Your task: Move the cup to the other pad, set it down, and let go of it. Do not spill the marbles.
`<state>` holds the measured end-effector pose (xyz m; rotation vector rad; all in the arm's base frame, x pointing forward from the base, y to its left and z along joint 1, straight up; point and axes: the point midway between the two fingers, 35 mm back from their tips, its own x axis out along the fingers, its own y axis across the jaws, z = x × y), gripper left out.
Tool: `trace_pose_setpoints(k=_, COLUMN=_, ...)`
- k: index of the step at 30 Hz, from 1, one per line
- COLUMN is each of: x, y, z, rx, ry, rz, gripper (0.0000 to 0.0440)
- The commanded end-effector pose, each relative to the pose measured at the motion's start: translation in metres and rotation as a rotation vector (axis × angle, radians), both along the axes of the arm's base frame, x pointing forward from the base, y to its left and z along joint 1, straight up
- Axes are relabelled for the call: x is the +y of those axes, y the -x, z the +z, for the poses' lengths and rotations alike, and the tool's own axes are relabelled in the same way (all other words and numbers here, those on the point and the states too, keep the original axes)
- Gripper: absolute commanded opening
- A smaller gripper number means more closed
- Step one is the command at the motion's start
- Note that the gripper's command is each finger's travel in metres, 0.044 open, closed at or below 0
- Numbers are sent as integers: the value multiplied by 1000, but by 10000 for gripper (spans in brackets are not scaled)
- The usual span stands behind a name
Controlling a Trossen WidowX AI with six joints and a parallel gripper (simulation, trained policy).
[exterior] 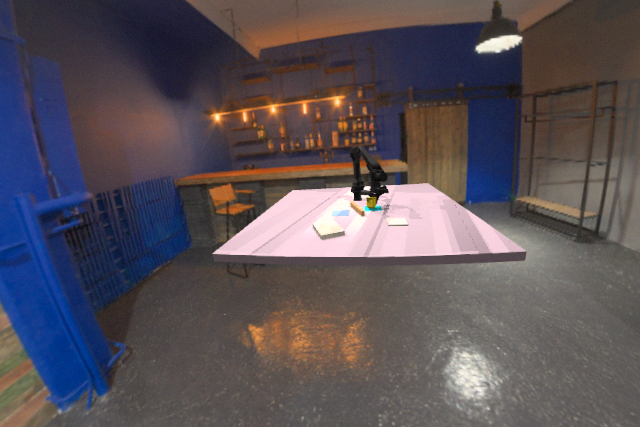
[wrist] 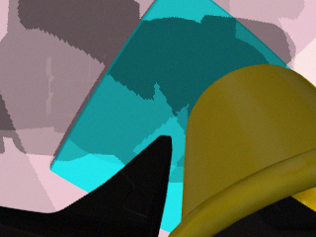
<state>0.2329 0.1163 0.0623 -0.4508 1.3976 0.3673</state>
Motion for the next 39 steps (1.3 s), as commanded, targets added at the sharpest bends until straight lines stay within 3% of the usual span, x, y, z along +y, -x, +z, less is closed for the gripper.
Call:
trace_pose_setpoints(k=1, x=1, y=-1, z=1, rx=-18, ry=-15, rz=-7, gripper=63)
trace_pose_setpoints(k=6, x=4, y=-7, z=9, rx=-58, ry=-57, rz=-18, gripper=152)
trace_pose_setpoints(k=18, x=4, y=-2, z=25, rx=-105, ry=-123, rz=-20, gripper=180)
trace_pose_setpoints(k=33, x=3, y=4, z=57, rx=-177, ry=-203, rz=-37, gripper=257)
trace_pose_setpoints(k=39, x=1, y=3, z=78, rx=-221, ry=-232, rz=-44, gripper=338)
